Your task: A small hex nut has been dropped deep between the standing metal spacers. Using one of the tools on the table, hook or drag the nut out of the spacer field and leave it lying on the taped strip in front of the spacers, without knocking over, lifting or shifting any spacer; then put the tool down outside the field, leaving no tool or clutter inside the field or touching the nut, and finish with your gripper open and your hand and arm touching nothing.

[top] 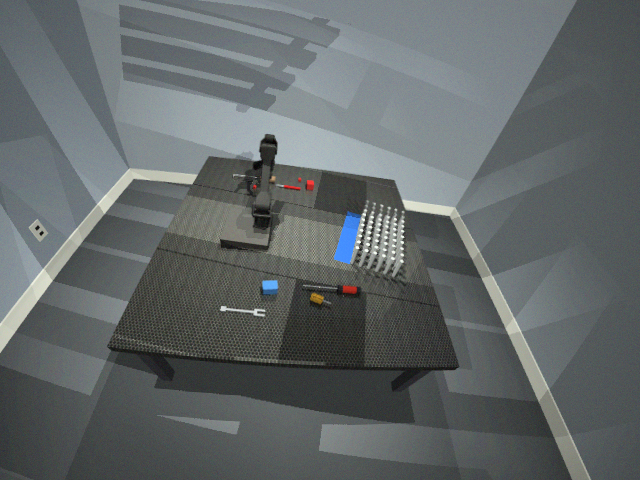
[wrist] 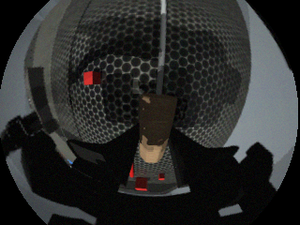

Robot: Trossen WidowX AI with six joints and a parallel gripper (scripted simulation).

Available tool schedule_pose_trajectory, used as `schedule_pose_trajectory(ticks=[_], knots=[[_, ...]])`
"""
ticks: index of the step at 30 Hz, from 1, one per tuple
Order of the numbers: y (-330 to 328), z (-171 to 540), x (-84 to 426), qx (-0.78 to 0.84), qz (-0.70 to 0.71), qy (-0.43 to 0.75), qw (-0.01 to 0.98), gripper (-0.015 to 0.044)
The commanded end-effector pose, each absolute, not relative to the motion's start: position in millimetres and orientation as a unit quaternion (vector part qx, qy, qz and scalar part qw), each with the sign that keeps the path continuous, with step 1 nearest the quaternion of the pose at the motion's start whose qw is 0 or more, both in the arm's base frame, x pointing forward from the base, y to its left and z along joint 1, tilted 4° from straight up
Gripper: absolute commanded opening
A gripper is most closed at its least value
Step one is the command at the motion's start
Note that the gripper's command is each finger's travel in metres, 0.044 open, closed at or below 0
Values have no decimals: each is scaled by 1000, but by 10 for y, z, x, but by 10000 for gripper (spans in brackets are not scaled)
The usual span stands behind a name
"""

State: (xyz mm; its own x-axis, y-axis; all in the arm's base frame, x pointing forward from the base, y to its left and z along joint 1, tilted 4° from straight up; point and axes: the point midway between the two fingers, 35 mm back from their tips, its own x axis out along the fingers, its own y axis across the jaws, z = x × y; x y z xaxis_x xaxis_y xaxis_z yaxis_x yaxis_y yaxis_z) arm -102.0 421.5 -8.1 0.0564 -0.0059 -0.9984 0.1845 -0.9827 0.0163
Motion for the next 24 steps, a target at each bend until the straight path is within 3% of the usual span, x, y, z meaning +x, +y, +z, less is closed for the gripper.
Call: schedule_pose_trajectory(ticks=[1, 16, 24], knots=[[4222, -121, -1014, 724, -683, 61, 70, 0], [4222, -121, -1014, 724, -683, 61, 70, 0], [4215, -81, -1020, 723, -684, 62, 70, 210]])
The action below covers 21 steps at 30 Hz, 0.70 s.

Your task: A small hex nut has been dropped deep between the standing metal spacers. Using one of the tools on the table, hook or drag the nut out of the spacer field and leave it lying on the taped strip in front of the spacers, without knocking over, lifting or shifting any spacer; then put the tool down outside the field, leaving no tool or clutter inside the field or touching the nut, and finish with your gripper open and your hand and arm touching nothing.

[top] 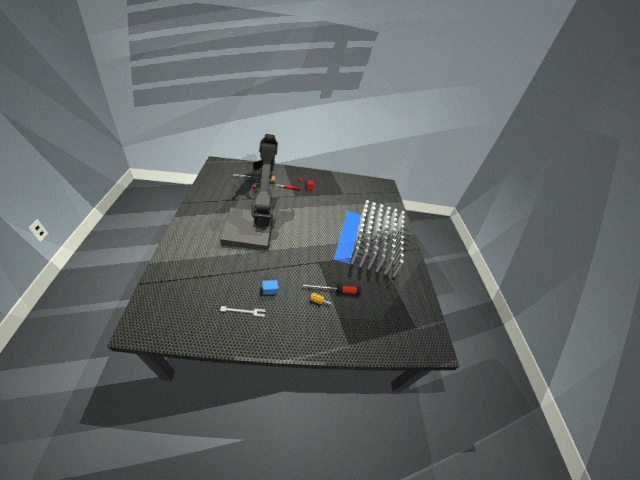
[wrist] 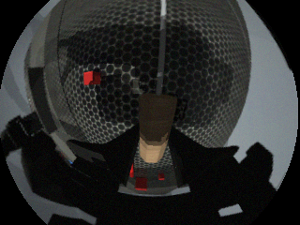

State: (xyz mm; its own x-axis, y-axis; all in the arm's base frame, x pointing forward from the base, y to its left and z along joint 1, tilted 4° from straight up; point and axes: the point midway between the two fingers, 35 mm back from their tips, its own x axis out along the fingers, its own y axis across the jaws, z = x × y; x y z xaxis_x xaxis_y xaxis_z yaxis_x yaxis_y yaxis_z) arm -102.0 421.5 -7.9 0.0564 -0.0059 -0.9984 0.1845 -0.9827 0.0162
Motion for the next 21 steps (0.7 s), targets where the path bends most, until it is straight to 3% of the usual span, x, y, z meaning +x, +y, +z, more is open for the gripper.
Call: schedule_pose_trajectory(ticks=[1, 9, 16, 21], knots=[[4215, -81, -1020, 723, -684, 62, 70, 236], [4215, -81, -1020, 723, -684, 62, 70, 440], [4217, 586, -1058, 723, -684, 61, 70, 440], [4214, 615, -1059, 723, -684, 61, 70, 440]])
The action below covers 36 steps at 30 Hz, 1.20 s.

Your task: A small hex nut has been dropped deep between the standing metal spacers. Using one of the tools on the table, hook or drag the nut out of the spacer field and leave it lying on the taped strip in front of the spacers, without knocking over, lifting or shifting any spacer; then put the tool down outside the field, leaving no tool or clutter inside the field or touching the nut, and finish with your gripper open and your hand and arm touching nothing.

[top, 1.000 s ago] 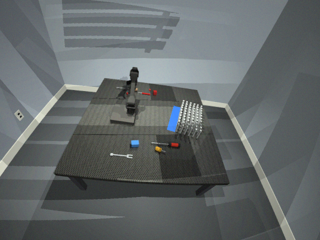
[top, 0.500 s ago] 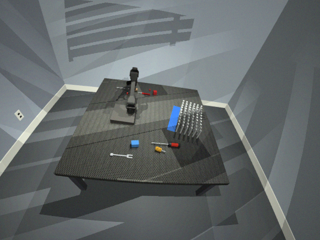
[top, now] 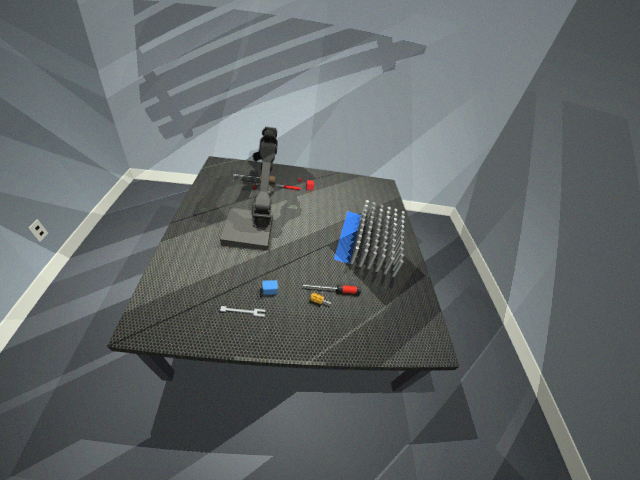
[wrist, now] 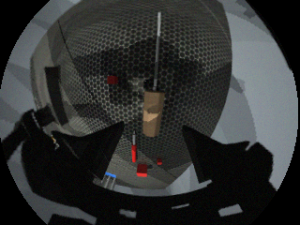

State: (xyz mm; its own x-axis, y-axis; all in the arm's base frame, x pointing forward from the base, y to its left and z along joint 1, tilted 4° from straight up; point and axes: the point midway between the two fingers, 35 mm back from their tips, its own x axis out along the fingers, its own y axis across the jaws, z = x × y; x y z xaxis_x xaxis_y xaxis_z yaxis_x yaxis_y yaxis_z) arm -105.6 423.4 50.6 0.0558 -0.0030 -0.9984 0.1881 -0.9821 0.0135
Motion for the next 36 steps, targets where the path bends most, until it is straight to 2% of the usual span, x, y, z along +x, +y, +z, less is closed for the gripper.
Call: schedule_pose_trajectory(ticks=[1, 22, 29, 36], knots=[[4214, 615, -1059, 723, -684, 61, 70, 440], [4214, 614, -1058, 723, -686, 56, 64, 440], [4213, 607, -1035, 673, -698, -177, -166, 440], [4213, 613, -1010, 537, -620, -431, -376, 440]])
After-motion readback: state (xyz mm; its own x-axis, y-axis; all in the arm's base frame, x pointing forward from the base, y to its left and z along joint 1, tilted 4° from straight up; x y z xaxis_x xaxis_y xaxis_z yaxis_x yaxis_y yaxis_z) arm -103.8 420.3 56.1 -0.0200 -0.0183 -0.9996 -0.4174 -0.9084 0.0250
